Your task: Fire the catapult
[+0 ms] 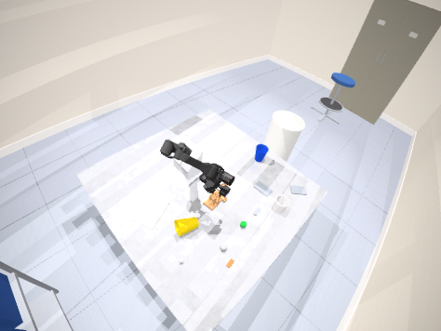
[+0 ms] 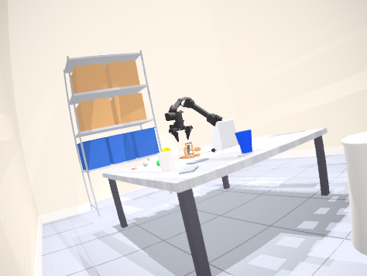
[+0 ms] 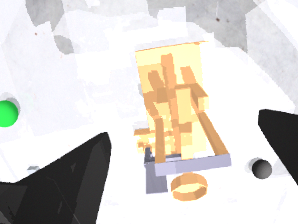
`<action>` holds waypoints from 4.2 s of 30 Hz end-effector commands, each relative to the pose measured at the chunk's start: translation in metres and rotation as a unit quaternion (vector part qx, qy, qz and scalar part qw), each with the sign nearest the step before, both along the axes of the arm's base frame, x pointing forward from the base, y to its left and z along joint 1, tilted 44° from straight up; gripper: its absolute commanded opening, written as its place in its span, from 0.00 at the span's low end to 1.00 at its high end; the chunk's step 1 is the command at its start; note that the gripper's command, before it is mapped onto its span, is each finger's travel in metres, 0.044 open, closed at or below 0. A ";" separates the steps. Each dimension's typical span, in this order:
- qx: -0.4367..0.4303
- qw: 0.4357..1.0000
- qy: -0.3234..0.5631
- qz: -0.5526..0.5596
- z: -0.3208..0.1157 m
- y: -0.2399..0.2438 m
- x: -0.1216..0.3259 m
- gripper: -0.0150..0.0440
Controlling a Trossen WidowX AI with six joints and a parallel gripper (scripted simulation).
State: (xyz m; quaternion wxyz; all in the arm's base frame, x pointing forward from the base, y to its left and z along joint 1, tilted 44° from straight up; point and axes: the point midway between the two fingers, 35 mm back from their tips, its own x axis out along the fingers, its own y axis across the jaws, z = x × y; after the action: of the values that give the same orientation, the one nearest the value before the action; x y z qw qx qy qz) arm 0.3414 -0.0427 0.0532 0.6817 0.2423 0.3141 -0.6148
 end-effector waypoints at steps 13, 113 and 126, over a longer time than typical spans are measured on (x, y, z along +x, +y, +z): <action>-0.008 1.000 0.010 -0.007 -0.035 -0.035 -0.003 1.00; -0.018 0.902 0.303 0.306 -0.166 0.101 0.045 0.25; -0.018 0.902 0.303 0.306 -0.181 0.086 0.046 0.25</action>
State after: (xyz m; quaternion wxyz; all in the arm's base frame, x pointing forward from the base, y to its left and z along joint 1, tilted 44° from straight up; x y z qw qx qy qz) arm 0.3869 0.0446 -0.1247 0.7103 -0.0742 0.5533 -0.4287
